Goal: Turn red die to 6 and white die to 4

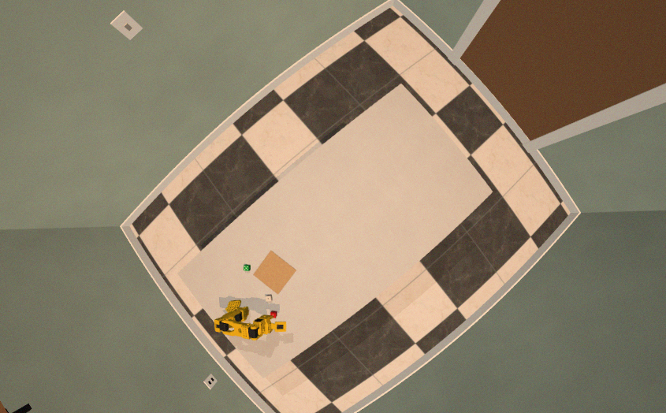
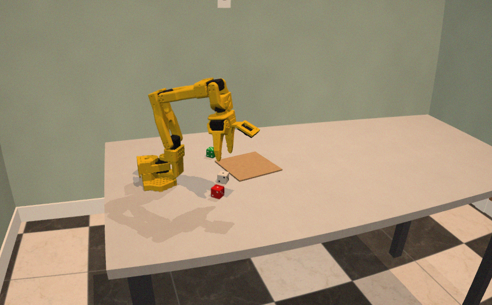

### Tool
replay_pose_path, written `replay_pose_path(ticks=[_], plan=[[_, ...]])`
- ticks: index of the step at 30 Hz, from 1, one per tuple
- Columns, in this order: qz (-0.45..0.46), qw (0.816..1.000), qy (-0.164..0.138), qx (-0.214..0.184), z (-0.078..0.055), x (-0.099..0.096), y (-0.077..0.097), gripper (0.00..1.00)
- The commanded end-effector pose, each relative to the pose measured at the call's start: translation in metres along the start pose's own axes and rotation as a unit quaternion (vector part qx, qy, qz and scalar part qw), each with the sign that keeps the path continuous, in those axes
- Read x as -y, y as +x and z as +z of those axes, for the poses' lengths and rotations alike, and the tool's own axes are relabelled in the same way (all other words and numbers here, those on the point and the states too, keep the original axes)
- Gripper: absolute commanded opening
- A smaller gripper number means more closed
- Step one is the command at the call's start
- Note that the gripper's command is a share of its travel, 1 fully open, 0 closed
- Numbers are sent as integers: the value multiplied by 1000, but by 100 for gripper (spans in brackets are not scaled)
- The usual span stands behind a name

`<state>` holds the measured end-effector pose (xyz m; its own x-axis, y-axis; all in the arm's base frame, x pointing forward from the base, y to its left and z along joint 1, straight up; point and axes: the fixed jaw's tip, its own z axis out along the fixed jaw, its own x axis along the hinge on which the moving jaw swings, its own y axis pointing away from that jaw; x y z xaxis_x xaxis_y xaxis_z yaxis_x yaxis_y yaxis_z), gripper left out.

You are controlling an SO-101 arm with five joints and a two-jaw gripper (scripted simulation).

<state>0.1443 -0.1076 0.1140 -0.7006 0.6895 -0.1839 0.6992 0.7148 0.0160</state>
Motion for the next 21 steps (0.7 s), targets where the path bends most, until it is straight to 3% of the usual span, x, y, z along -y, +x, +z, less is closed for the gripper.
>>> replay_pose_path(ticks=[1, 11, 21], plan=[[5, 1000, -3, 16, -5, -2, -4, 31], [5, 1000, -1, 1, -1, -2, -3, 31], [5, 994, 10, -108, 31, -1, 7, 31]])
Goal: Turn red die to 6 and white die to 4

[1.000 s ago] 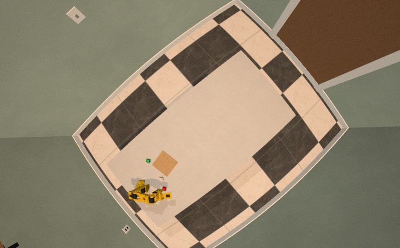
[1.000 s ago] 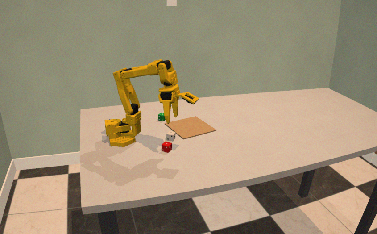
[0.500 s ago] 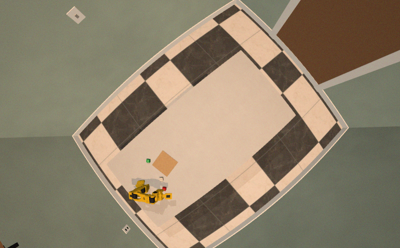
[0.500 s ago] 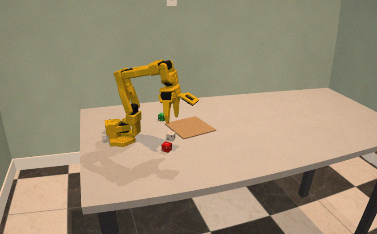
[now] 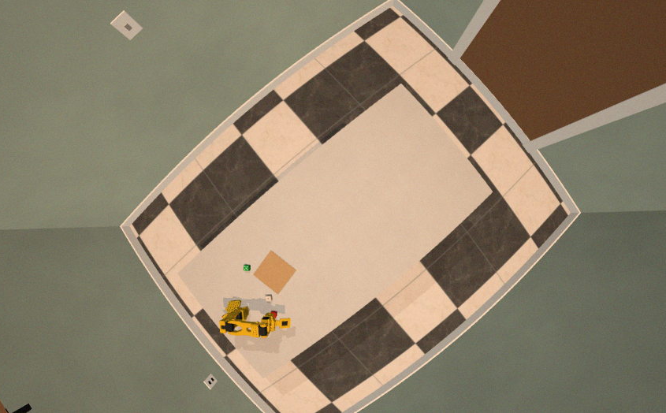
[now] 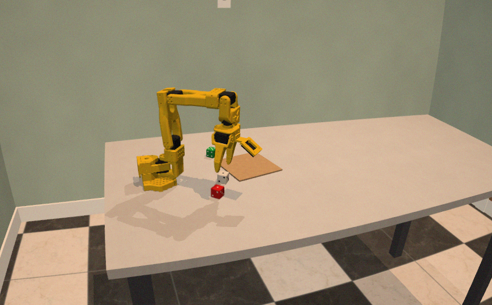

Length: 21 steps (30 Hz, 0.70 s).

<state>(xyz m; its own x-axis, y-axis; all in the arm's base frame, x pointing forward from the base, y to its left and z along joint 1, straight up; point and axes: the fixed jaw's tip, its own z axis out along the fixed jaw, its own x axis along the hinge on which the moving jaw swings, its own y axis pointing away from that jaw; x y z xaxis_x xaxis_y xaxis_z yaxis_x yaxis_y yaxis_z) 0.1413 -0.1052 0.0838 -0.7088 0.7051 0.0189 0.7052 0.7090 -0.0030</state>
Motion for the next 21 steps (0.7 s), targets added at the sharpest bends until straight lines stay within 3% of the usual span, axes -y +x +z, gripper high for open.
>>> replay_pose_path(ticks=[1, 10, 21], plan=[[2, 1000, 0, -7, 2, -1, -2, 31], [1, 993, 12, -116, 33, 0, 9, 31], [-5, 991, 15, -133, 38, -2, 9, 31]])
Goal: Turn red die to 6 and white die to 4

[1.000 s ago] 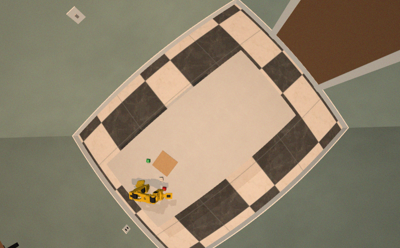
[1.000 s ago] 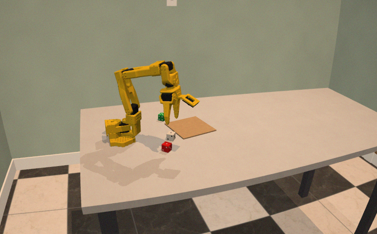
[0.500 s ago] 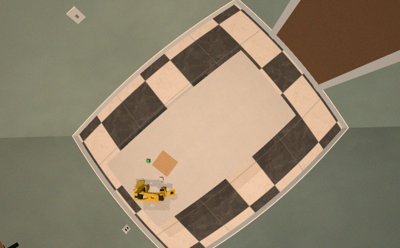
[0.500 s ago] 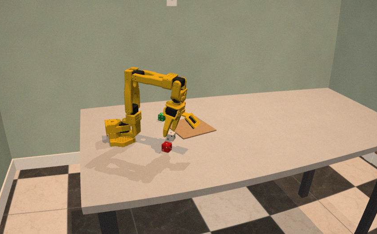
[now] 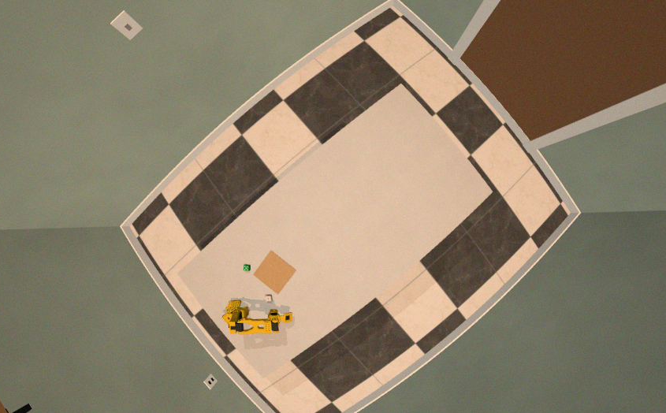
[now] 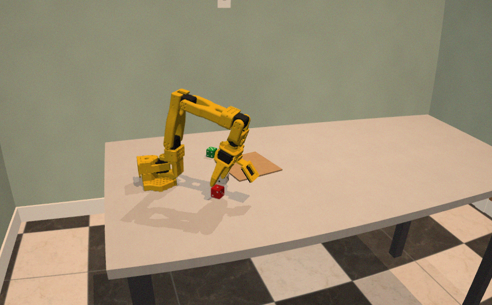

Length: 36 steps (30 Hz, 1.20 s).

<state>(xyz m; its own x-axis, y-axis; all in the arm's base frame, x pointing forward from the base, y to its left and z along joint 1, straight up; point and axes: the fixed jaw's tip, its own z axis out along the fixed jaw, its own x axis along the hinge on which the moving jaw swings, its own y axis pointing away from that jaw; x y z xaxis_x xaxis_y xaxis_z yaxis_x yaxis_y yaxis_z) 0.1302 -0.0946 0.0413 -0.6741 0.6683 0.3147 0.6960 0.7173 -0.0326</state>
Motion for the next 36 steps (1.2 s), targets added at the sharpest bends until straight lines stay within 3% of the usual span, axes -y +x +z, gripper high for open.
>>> replay_pose_path(ticks=[1, 21, 36], plan=[[-1, 1000, -1, 17, -6, -2, -4, 31], [-1, 1000, 0, 14, -5, -2, -4, 31], [-1, 1000, 1, 4, 5, -3, -8, 31]])
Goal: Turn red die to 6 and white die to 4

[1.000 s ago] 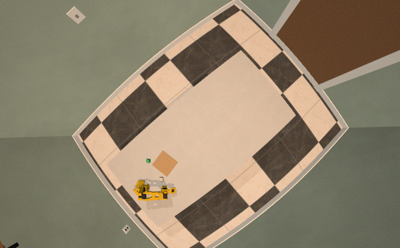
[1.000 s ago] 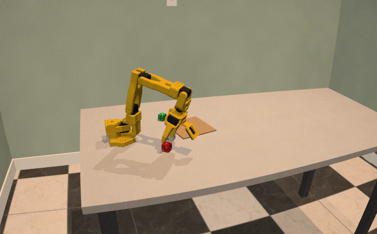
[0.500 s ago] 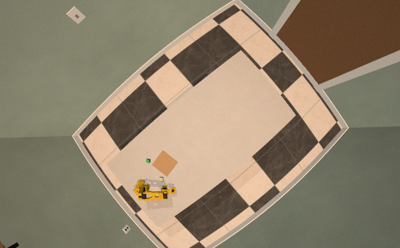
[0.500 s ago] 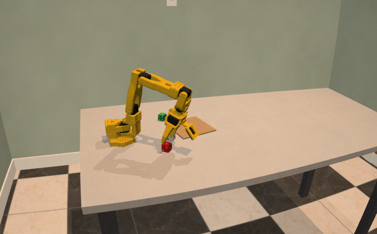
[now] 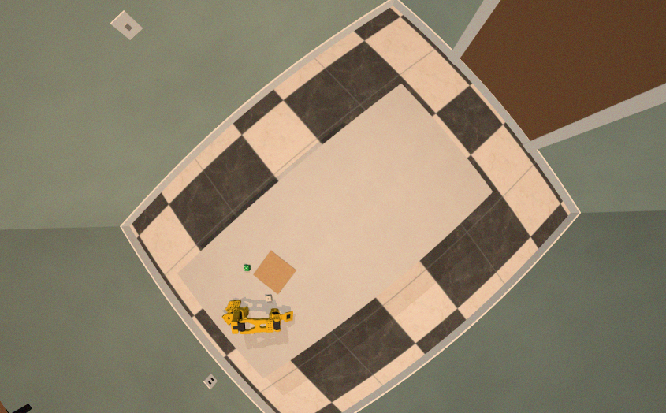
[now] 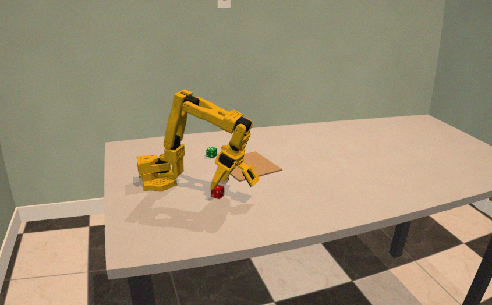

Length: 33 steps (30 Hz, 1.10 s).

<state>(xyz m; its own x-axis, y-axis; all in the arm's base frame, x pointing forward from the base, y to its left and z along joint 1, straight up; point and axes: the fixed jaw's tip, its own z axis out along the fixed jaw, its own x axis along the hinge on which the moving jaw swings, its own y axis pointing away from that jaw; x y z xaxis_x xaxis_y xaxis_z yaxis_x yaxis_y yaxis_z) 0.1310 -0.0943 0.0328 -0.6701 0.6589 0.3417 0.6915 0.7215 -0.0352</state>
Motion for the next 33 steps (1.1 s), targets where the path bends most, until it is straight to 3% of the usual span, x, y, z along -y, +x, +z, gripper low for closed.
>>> replay_pose_path(ticks=[1, 18, 33], plan=[[1, 1000, -1, 17, -2, -2, -5, 31], [0, 1000, 0, 3, 13, -2, -10, 31], [0, 1000, 0, 2, 14, -2, -11, 31]])
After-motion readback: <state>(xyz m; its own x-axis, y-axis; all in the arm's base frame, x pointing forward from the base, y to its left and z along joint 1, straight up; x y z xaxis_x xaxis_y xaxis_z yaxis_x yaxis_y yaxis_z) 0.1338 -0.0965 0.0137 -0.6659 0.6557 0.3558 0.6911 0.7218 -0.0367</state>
